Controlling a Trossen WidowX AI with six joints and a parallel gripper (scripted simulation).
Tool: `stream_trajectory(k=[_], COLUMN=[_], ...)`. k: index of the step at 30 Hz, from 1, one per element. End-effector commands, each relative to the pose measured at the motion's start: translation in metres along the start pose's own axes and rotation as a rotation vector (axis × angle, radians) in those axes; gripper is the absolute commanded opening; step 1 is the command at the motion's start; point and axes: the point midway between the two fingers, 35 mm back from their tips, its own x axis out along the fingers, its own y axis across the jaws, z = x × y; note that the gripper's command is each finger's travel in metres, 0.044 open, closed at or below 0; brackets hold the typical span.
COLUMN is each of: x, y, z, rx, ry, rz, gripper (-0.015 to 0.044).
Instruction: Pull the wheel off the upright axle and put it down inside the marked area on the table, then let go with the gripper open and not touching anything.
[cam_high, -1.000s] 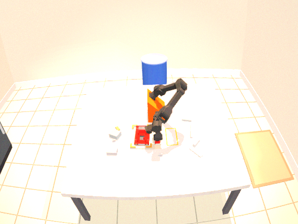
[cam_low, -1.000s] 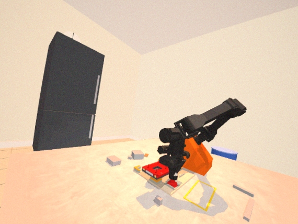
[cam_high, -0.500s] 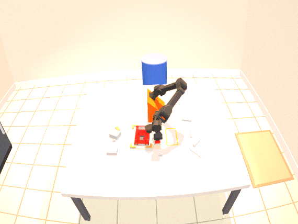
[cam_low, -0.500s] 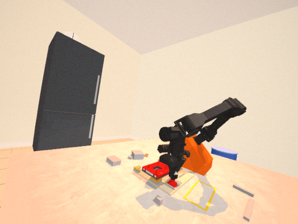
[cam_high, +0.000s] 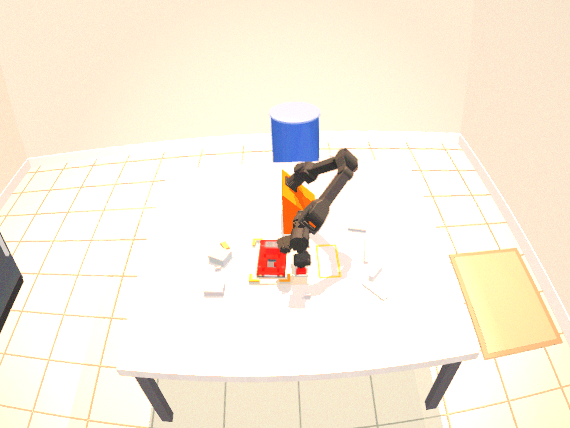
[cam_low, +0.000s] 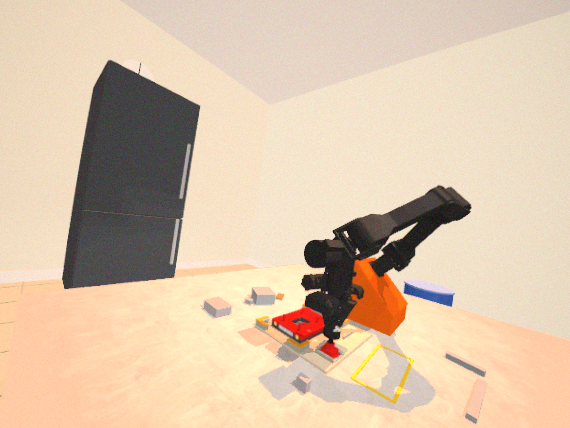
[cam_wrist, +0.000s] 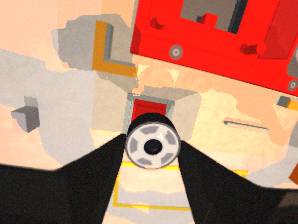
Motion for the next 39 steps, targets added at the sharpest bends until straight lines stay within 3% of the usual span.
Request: stream_trajectory(k=[1,39], x=[-0.005,-0.017], y=[0.001,0.001], z=[-0.001,0.000], rx=[-0.004,0.000], ry=[-0.001,0.000], rz=[0.008,0.011], gripper=[0.0000,0.0000])
